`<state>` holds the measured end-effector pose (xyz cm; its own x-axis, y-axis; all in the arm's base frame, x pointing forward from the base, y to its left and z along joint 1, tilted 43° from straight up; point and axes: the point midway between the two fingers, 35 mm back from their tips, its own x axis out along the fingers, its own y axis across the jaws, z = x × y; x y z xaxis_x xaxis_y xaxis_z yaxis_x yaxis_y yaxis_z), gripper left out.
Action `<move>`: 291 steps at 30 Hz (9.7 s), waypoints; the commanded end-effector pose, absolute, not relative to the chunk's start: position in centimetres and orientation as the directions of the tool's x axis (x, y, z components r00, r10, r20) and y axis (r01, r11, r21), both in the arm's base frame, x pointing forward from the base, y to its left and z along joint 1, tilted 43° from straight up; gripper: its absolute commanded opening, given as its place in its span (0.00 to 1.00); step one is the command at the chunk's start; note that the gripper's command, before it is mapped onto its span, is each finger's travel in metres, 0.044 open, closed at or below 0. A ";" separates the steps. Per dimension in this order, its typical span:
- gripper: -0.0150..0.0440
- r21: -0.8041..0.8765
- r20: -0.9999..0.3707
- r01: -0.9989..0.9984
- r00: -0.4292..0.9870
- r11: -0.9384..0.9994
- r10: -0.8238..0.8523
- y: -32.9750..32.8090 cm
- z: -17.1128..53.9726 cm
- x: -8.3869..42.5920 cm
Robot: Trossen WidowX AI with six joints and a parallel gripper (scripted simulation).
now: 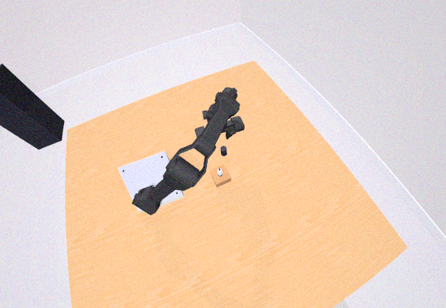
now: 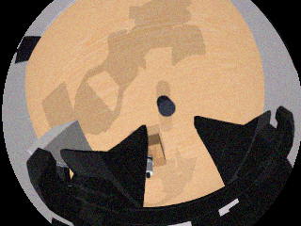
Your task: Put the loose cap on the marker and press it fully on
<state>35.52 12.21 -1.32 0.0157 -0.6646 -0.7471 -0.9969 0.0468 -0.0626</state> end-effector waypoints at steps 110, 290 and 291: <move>0.25 -0.056 -0.739 -0.997 0.012 0.044 -0.674 6.5 3.2 32.8; 0.88 -0.670 -0.743 -0.033 0.015 0.742 -0.670 9.4 11.0 30.1; 0.92 -0.670 -0.743 -0.033 0.015 0.742 -0.670 9.4 11.0 30.1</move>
